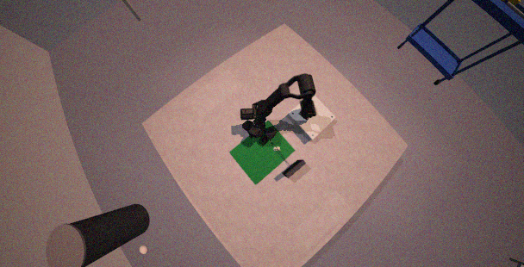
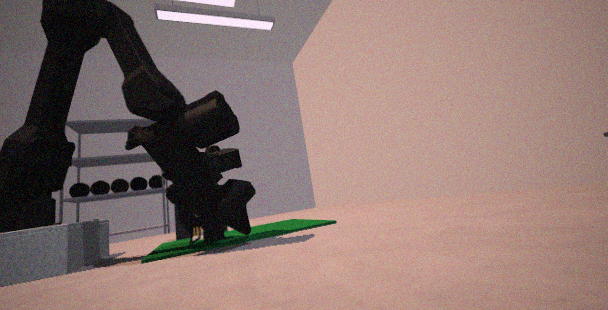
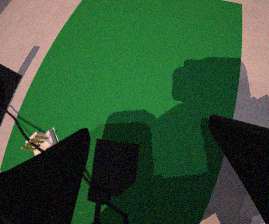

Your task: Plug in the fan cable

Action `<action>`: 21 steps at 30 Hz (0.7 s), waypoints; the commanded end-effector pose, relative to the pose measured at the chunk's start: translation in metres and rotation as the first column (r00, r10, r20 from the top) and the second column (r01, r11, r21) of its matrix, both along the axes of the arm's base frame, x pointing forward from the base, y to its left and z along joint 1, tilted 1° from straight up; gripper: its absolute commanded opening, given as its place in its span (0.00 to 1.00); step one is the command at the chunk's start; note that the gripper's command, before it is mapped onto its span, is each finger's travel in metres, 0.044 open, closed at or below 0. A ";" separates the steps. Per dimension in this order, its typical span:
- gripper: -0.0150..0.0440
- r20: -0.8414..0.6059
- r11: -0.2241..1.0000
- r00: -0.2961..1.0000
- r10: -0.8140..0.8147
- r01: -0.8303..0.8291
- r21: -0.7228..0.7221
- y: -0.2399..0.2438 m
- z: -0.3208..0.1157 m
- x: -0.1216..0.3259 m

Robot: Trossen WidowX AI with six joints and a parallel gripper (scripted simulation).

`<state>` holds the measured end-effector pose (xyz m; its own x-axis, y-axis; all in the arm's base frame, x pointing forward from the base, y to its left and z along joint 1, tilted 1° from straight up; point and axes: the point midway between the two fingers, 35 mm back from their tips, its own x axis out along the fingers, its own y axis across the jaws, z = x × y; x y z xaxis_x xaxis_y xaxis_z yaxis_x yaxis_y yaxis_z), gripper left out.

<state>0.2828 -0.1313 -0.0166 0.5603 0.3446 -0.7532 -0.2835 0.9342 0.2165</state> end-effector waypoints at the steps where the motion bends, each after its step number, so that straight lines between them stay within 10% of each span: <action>1: 1.00 -0.313 0.991 0.949 -0.034 -0.009 -0.136 0.015 0.057 0.013; 21: 1.00 -0.543 0.930 0.805 -0.239 0.028 -0.367 0.036 0.152 -0.004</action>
<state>0.2857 -0.0983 0.1138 0.0551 0.0356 -0.9978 -0.0954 0.9950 0.0302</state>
